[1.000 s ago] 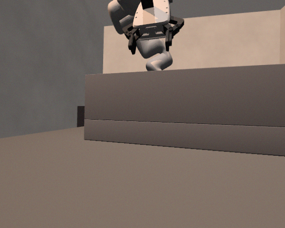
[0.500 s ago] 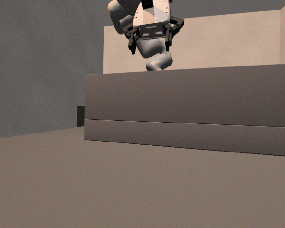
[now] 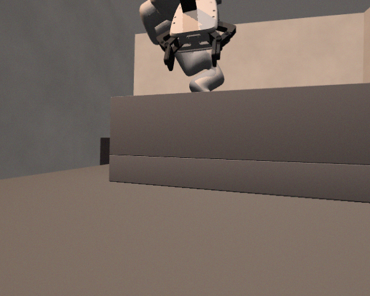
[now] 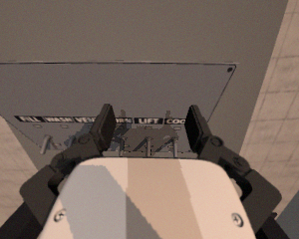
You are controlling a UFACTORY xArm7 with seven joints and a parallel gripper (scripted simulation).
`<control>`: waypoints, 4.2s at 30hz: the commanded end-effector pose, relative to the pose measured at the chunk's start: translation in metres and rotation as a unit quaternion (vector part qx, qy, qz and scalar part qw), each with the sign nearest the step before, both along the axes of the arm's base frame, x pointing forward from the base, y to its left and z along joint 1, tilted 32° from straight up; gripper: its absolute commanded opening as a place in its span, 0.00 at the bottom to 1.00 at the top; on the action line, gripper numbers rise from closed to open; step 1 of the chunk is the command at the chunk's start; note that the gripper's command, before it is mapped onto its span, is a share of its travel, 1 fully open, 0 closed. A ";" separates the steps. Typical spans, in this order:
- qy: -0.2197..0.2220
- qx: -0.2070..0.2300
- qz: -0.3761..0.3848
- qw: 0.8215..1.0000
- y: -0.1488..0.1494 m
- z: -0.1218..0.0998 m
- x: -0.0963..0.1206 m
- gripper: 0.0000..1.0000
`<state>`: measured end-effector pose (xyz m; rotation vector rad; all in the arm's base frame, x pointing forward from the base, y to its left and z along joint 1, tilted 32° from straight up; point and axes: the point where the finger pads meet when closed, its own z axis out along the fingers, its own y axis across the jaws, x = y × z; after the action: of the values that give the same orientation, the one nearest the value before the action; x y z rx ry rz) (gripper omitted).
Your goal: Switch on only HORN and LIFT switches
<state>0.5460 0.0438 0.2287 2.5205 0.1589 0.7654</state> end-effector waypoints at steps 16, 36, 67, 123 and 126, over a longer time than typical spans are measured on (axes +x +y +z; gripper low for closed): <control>-0.002 0.001 0.001 1.000 -0.046 0.029 -0.001 1.00; -0.002 0.001 0.001 1.000 -0.056 0.034 -0.001 1.00; -0.002 0.001 0.001 1.000 -0.056 0.034 -0.001 1.00; 0.001 0.008 0.003 1.000 -0.012 0.007 -0.146 0.00; 0.001 0.007 0.003 1.000 -0.013 -0.009 -0.166 0.00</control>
<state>0.4118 0.0286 0.2358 2.5398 0.1612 0.7477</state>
